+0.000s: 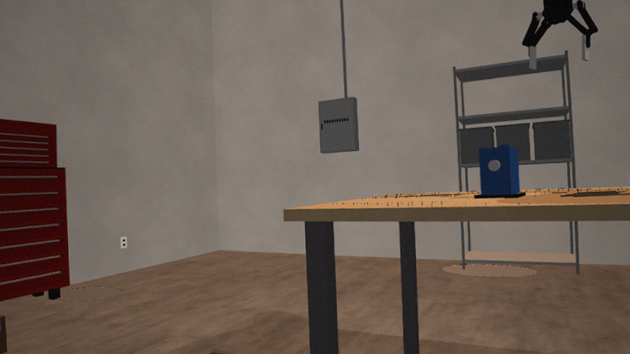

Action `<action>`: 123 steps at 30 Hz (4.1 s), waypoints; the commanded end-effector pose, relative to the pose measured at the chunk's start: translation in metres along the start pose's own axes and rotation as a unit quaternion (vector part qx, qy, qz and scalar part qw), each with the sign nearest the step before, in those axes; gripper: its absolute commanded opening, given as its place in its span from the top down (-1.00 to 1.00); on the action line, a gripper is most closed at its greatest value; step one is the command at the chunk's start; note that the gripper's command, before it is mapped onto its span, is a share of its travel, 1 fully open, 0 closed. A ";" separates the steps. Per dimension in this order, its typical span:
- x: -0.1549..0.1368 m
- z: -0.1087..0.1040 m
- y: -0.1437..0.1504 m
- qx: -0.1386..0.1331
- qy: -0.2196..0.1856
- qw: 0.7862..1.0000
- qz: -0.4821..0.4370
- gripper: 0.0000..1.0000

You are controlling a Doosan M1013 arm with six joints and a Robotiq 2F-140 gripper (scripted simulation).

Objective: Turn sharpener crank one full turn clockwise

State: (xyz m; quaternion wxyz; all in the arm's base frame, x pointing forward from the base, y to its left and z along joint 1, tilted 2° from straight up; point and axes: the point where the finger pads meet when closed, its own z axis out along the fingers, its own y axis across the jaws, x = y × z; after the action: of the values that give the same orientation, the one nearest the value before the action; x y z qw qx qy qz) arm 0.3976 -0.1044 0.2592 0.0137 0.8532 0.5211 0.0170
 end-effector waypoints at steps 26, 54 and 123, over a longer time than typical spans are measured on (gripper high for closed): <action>0.038 0.057 0.053 0.015 0.001 0.997 -0.070 -1.00; 0.096 0.149 0.105 0.035 0.003 0.986 -0.160 1.00; 0.096 0.149 0.105 0.035 0.003 0.986 -0.160 0.36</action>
State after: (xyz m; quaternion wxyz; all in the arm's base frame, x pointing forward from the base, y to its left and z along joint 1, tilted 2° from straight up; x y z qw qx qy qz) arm 0.5411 -0.0678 0.1161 -0.0145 0.7586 0.6514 -0.0014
